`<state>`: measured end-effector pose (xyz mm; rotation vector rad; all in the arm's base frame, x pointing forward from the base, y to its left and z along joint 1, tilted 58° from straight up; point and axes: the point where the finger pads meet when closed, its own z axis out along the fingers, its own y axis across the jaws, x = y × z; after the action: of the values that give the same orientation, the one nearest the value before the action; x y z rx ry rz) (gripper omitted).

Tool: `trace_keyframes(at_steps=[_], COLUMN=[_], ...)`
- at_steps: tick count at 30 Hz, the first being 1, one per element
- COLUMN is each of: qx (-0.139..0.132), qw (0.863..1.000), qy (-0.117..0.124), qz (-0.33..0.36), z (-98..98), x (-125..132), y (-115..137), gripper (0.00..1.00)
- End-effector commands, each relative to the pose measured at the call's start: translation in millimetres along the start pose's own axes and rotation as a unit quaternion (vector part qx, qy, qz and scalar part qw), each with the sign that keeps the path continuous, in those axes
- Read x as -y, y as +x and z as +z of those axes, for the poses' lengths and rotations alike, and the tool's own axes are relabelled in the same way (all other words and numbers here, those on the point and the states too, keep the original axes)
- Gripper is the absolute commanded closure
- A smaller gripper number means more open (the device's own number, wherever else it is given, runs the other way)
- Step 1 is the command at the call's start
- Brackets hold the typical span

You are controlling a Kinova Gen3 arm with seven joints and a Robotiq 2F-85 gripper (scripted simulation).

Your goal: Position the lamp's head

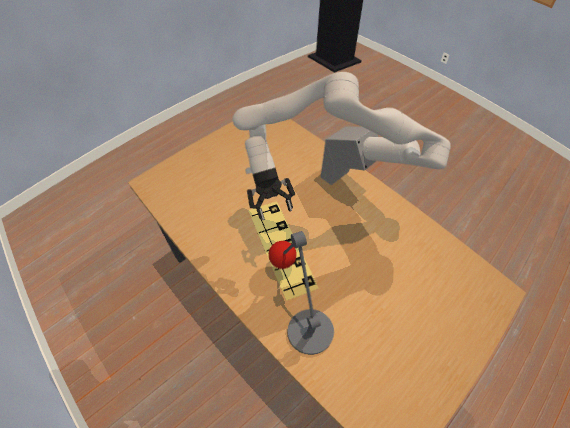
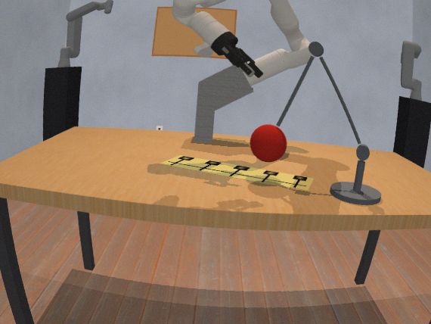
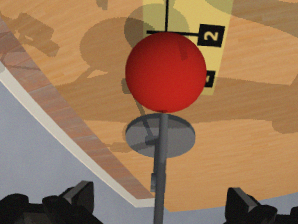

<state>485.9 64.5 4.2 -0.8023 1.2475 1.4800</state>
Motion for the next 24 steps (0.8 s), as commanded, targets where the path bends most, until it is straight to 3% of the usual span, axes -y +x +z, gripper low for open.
trace_keyframes(at_steps=[1,24], qx=[-0.001,0.0], qw=[1.0,1.0], qy=[0.0,0.001], qz=[-0.001,-0.001], z=[1.7,-0.7], x=[0.7,0.3], y=[-1.1,-0.9], gripper=[0.0,0.0])
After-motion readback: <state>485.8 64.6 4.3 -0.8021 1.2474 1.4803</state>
